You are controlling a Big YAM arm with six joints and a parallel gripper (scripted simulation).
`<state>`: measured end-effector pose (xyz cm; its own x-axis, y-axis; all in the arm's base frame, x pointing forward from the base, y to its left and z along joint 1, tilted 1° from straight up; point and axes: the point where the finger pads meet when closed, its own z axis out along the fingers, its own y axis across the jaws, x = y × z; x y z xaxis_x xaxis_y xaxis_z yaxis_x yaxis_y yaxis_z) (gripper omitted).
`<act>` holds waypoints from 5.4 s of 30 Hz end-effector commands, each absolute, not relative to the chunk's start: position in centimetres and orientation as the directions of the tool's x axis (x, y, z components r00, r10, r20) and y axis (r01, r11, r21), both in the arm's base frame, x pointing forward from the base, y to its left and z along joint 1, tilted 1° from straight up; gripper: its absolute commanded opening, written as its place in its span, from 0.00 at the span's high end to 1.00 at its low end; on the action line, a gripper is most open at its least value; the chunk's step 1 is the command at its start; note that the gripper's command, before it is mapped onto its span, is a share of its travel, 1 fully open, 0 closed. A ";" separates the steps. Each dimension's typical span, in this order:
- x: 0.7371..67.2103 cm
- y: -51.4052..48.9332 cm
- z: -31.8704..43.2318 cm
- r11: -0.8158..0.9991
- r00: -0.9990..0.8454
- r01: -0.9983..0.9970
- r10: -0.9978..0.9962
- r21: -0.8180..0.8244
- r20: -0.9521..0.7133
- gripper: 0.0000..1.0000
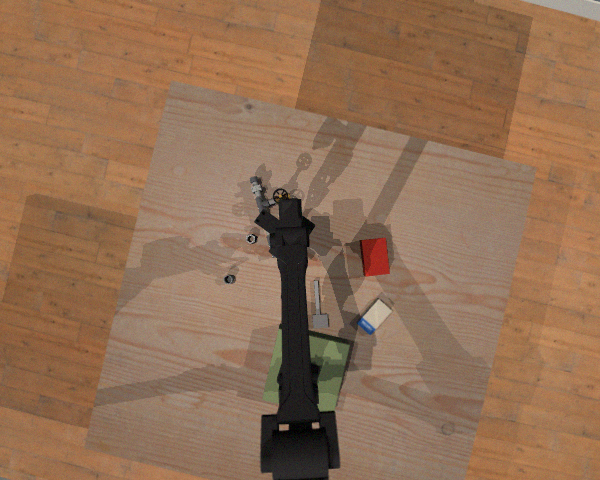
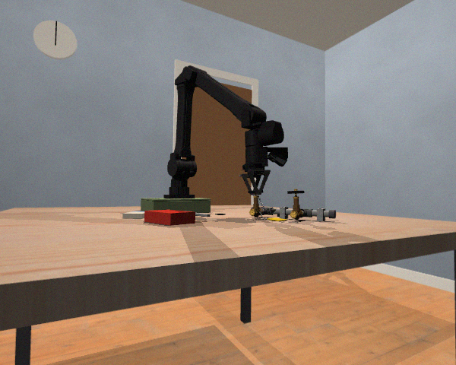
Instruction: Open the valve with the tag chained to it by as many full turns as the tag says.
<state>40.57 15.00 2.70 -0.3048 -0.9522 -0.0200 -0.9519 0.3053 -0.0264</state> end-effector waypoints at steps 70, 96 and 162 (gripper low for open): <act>41.8 15.4 4.1 0.156 -0.157 0.985 0.988 0.069 0.009 1.00; 41.8 15.5 4.1 0.352 -0.352 0.934 0.936 0.069 -0.005 1.00; 41.9 15.3 4.1 0.643 -0.640 -0.765 -0.766 -0.038 -0.061 0.00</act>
<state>40.62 14.89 2.70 -0.6524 -0.7574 -0.0262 -0.7572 0.6529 -0.0212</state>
